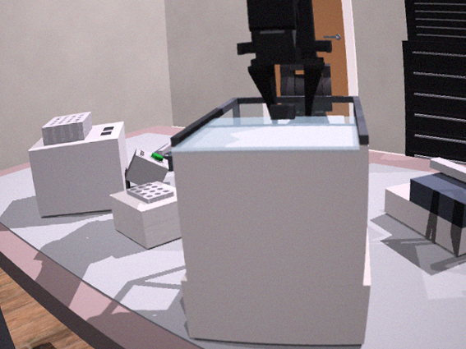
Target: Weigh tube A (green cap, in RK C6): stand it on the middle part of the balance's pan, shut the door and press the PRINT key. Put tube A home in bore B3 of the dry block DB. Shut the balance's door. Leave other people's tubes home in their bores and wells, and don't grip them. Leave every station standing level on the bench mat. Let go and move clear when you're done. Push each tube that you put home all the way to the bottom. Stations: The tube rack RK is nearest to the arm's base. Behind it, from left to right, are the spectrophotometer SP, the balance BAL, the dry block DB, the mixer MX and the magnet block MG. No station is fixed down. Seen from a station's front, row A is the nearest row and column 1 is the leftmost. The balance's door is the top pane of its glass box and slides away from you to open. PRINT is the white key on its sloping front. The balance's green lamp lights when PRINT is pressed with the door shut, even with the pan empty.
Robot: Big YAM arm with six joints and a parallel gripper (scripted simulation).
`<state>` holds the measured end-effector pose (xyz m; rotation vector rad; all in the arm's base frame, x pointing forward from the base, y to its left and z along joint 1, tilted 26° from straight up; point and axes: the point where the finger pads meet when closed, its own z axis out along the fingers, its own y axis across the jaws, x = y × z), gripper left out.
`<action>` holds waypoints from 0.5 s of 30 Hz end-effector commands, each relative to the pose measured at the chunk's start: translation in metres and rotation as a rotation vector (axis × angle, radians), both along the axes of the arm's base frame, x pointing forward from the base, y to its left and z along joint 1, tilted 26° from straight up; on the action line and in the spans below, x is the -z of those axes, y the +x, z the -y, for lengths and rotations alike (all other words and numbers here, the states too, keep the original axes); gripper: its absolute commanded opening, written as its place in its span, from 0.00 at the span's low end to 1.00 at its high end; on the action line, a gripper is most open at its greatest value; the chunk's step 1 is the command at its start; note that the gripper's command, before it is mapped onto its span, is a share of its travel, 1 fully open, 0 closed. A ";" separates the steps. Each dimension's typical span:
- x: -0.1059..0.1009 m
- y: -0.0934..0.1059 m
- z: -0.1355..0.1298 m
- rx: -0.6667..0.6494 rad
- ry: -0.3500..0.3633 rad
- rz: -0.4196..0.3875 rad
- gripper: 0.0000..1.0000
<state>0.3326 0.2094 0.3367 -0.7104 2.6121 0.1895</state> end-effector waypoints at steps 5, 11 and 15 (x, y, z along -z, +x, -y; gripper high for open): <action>-0.044 -0.001 0.002 0.006 0.038 0.054 0.36; -0.055 -0.007 0.006 0.006 0.042 0.059 0.36; -0.054 -0.005 0.005 0.007 0.035 0.049 0.36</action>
